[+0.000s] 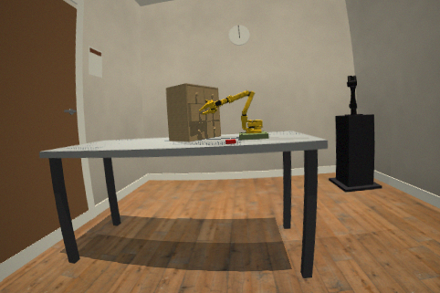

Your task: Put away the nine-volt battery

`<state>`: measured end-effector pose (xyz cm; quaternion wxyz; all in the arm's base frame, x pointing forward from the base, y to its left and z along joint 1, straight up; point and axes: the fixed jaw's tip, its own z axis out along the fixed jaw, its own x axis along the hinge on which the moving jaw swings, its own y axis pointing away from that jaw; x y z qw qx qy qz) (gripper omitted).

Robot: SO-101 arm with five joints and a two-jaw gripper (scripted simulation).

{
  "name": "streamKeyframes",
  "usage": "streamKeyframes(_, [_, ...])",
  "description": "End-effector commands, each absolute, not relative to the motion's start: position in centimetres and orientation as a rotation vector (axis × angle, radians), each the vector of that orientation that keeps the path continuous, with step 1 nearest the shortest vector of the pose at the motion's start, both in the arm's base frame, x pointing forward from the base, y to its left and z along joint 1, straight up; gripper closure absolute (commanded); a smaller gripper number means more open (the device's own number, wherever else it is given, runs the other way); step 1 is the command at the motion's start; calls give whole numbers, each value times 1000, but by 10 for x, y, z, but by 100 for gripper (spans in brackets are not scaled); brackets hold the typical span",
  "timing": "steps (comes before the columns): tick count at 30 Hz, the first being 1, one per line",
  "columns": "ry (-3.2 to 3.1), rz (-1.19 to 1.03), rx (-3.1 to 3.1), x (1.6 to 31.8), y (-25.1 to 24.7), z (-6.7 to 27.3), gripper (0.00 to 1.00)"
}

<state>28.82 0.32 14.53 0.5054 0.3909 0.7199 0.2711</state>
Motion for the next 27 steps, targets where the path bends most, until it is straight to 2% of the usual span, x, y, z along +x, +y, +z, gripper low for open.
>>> streamKeyframes(1, [1755,675,922,284,12,145,100])
streamKeyframes(27, [1764,686,909,276,16,145,100])
